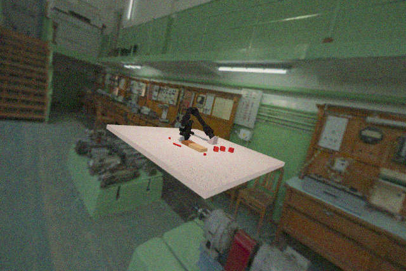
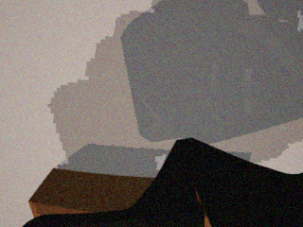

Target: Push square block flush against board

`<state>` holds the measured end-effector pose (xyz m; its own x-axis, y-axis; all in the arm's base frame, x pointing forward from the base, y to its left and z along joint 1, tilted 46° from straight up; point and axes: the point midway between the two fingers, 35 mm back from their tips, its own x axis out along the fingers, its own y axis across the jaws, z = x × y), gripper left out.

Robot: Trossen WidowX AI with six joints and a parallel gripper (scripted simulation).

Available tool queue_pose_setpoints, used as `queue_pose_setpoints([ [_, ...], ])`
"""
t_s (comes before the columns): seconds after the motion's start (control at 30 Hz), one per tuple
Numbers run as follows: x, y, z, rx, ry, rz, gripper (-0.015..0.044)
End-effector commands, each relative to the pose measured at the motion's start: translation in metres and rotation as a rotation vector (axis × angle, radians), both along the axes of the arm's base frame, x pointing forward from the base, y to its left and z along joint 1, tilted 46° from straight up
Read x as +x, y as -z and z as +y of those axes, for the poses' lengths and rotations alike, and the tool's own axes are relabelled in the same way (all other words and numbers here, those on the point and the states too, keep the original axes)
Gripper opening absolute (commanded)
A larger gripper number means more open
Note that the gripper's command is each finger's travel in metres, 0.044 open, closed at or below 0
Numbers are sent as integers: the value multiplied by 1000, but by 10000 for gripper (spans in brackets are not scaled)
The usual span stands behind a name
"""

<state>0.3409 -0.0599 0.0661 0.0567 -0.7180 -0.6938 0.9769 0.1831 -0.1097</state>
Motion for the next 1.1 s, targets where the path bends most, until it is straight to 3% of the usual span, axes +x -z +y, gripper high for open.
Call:
queue_pose_setpoints([
  [0.0,4,-7,-3,2,-5,-5,0],
  [0.73,9,-30,-25,-4,-5,-6,0],
  [0.9,3,-62,16,-1,-4,-5,0],
  [1.07,3,-64,18,-2,-5,-5,0],
])
